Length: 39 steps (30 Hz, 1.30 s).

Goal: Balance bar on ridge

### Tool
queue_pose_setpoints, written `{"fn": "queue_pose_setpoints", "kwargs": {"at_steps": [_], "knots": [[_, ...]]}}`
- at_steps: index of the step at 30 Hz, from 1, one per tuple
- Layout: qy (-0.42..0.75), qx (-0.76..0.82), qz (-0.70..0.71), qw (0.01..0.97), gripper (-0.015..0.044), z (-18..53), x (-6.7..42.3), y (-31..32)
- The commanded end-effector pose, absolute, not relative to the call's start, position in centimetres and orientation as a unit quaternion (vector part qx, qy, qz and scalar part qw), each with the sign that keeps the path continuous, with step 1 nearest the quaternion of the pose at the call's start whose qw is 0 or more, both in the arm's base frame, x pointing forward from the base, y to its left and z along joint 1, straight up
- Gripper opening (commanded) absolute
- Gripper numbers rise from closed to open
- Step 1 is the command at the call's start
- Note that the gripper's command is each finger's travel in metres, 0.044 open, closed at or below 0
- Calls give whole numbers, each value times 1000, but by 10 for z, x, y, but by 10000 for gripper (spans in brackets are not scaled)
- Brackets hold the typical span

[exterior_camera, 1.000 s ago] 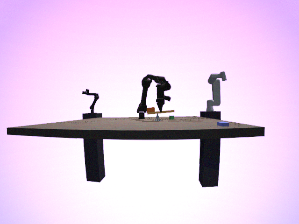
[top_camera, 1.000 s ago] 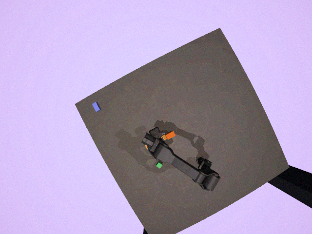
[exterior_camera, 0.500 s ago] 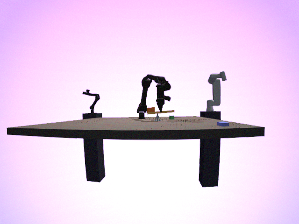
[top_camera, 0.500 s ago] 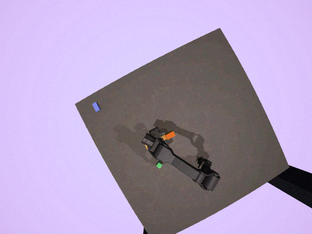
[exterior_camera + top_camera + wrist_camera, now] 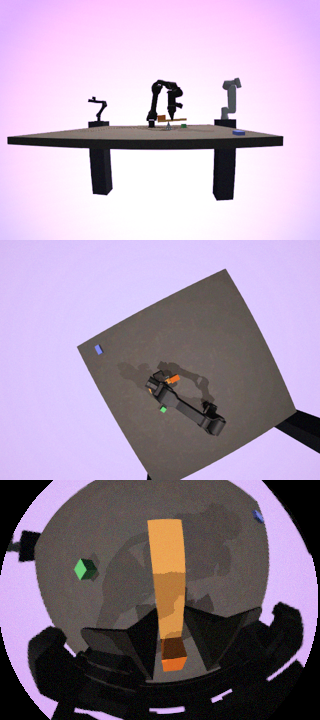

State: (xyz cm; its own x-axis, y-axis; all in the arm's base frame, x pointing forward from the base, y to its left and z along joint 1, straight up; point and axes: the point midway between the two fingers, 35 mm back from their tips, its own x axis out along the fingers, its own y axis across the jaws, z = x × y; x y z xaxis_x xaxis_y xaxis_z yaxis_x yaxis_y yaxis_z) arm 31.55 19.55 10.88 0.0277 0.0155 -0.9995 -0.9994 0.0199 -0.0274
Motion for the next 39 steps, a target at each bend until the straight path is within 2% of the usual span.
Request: {"fn": "queue_pose_setpoints", "kwargs": {"at_steps": [1,39], "knots": [[495,-496,492,517,0,106,315,196],[495,-496,492,517,0,103,315,196]]}}
